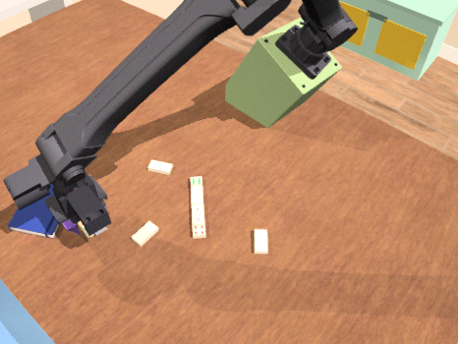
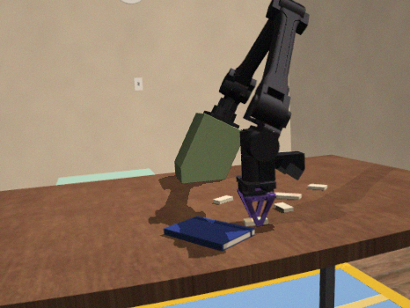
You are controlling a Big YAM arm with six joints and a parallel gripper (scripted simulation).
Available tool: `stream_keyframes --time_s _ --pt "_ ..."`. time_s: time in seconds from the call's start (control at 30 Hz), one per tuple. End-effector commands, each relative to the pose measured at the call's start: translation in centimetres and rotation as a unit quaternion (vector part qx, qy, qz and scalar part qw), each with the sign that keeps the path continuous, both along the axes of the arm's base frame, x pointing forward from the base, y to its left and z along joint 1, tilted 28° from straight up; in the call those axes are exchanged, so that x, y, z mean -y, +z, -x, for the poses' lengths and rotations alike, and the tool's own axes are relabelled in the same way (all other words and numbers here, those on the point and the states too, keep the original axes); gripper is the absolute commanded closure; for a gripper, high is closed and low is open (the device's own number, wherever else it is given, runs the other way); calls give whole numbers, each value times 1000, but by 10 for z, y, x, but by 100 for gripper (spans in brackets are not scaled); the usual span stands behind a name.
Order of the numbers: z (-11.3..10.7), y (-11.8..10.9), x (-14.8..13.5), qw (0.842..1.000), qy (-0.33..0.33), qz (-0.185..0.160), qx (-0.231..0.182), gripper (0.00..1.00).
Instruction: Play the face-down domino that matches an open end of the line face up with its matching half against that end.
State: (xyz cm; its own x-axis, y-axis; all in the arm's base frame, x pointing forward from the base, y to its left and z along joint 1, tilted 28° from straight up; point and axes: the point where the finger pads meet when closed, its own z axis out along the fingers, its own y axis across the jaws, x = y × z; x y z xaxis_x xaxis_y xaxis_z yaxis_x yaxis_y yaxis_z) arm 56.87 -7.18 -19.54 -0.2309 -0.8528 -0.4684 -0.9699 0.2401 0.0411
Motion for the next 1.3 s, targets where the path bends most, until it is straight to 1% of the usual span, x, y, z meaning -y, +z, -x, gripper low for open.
stream_keyframes --time_s 0.0,0.3,0.33,0.63,0.87,0.9,1.27 --pt "-9 -2 5 1000 -6 0 7 58" --pt "-10 -4 5 1000 -7 -1 7 58" --pt "-4 4 4 1000 -3 1 5 58" --pt "-9 -4 7 1000 -8 -1 6 58" --pt "-9 -4 7 1000 -8 -1 6 58" --pt "-4 4 4 1000 -3 1 5 58" --pt "-8 -5 8 1000 -9 -1 5 58"
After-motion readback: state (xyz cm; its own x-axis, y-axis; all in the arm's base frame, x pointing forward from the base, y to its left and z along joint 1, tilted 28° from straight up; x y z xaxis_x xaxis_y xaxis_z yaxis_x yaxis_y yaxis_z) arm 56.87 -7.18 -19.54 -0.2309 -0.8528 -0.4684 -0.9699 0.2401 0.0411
